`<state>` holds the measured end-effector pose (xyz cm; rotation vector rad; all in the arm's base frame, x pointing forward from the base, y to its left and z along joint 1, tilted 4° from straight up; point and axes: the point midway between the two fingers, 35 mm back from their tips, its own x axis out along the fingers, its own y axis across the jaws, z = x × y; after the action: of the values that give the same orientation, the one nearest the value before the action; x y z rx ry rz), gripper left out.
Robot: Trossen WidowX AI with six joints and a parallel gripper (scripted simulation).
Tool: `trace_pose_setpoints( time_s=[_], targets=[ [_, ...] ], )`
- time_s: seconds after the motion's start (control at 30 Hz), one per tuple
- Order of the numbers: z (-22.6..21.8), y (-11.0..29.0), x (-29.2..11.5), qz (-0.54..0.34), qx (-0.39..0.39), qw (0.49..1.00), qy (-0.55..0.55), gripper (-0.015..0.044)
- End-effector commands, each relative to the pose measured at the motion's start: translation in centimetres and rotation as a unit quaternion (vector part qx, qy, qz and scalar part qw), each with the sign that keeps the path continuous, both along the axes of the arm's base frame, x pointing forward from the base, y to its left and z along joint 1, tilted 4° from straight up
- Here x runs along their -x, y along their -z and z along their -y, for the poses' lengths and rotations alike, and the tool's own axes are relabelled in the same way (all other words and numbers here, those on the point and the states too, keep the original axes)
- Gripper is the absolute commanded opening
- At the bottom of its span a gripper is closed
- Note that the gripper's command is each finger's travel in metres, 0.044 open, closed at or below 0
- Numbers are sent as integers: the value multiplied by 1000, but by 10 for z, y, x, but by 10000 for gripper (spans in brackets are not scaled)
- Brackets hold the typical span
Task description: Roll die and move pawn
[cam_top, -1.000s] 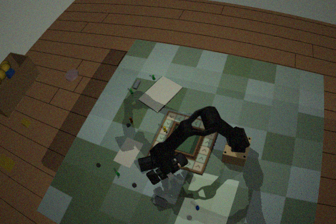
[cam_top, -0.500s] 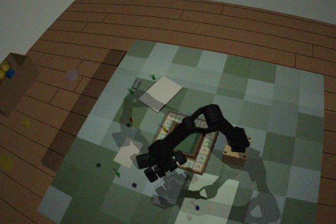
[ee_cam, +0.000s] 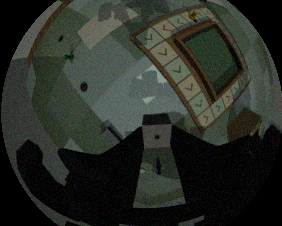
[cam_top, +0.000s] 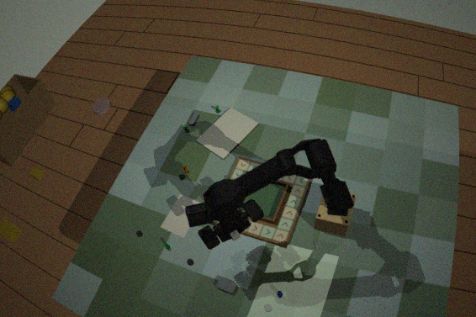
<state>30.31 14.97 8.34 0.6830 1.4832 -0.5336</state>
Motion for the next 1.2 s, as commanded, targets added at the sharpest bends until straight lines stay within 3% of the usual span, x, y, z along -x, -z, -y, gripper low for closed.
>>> trace_pose_setpoints(
  time_s=[0.0, 0.57, 1.17],
  targets=[
    [2, -5, 3, -7, 0, 1000, -4, 0],
    [95, 22, -1, 5, 10, 989, -146, 0],
    [185, 50, 28, 16, 16, 954, -298, 0]
  ],
)
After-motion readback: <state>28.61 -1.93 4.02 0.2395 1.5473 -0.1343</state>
